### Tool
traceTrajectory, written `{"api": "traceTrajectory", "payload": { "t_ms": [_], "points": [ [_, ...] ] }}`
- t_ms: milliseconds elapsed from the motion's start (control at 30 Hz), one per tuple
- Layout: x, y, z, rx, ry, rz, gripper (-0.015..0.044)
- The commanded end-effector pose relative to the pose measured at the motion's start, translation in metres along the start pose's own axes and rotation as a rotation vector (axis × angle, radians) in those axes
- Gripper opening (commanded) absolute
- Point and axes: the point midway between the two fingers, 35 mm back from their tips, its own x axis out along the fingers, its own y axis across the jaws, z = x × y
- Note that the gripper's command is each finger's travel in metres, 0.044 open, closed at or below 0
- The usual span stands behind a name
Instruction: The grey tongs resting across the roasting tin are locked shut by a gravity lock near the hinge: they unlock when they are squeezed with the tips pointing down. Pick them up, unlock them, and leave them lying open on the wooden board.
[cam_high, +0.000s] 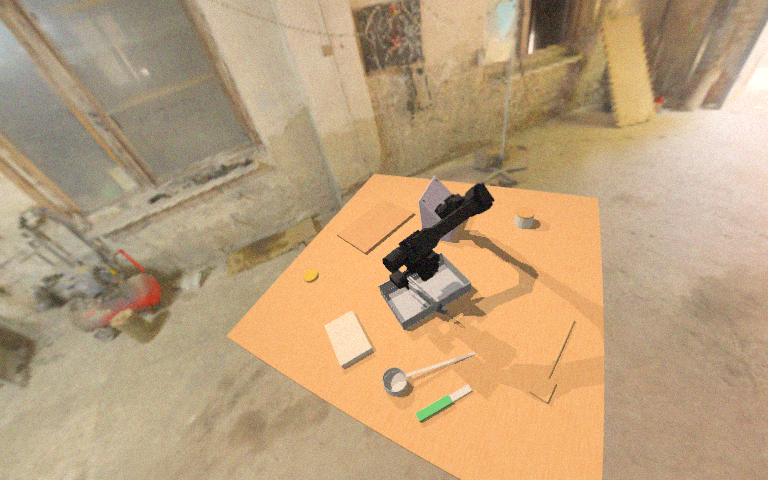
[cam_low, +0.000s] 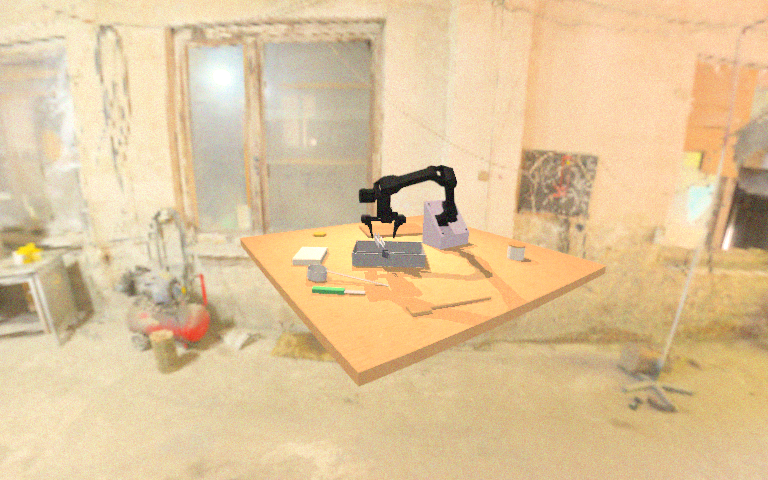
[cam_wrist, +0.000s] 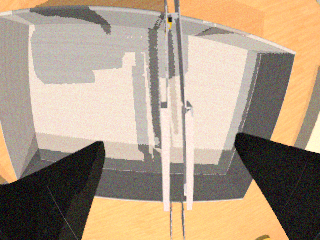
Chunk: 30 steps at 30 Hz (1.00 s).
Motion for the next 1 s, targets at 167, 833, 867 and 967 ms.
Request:
{"api": "traceTrajectory", "payload": {
  "t_ms": [167,833,867,967],
  "points": [
    [0.002,-0.003,-0.003,-0.003,0.004,0.001,0.044],
    [0.033,-0.005,-0.003,-0.003,0.005,0.0,0.044],
    [0.035,-0.005,-0.003,-0.003,0.005,0.0,0.044],
    [0.04,-0.005,-0.003,-0.003,0.005,0.0,0.044]
  ]
}}
